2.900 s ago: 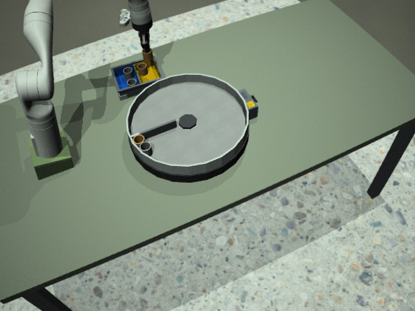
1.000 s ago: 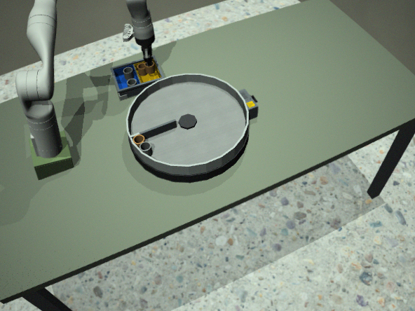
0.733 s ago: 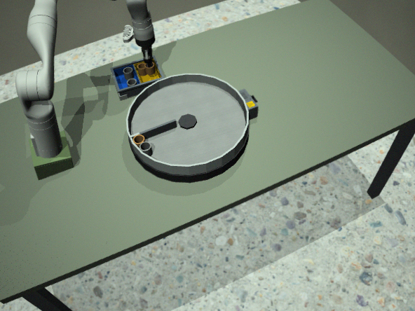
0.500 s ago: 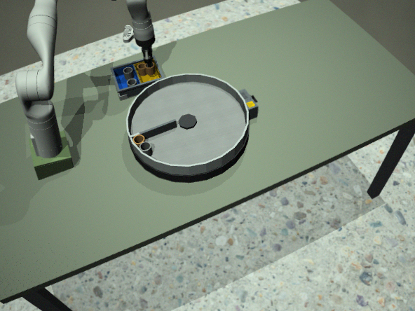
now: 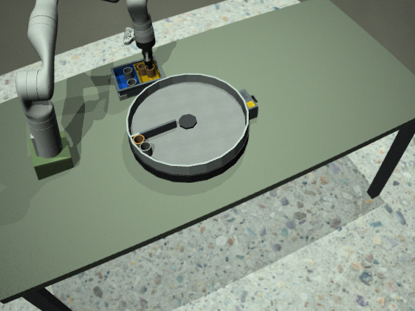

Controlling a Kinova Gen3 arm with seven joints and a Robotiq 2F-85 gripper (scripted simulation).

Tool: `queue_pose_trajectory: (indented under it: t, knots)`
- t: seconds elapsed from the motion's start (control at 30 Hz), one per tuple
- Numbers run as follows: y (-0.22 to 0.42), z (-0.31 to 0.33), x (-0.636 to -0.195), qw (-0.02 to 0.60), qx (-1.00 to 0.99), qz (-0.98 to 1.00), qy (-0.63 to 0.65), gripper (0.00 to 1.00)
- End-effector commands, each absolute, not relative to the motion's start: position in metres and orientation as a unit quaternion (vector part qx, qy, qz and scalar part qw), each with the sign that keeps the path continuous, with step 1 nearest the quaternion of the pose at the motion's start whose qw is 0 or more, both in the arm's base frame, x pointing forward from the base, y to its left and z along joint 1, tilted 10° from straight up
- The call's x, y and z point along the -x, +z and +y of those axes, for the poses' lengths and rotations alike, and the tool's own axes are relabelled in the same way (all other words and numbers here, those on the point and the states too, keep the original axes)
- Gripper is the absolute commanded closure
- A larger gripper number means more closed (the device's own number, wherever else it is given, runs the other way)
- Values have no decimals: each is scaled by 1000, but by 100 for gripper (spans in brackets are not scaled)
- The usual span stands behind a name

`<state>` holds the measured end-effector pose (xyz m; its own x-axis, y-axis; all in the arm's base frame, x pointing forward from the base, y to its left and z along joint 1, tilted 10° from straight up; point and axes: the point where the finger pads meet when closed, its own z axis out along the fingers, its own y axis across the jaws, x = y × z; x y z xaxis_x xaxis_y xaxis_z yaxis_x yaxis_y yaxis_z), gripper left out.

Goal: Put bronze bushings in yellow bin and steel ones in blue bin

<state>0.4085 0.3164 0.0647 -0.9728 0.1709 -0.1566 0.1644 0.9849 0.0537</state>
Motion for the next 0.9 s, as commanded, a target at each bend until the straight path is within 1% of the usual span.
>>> queue_pose_trajectory:
  t: [0.0,0.87]
  knots:
    - [65,316,-409,81,-85,993,20,100]
    - [53,316,-411,81,-85,993,20,100]
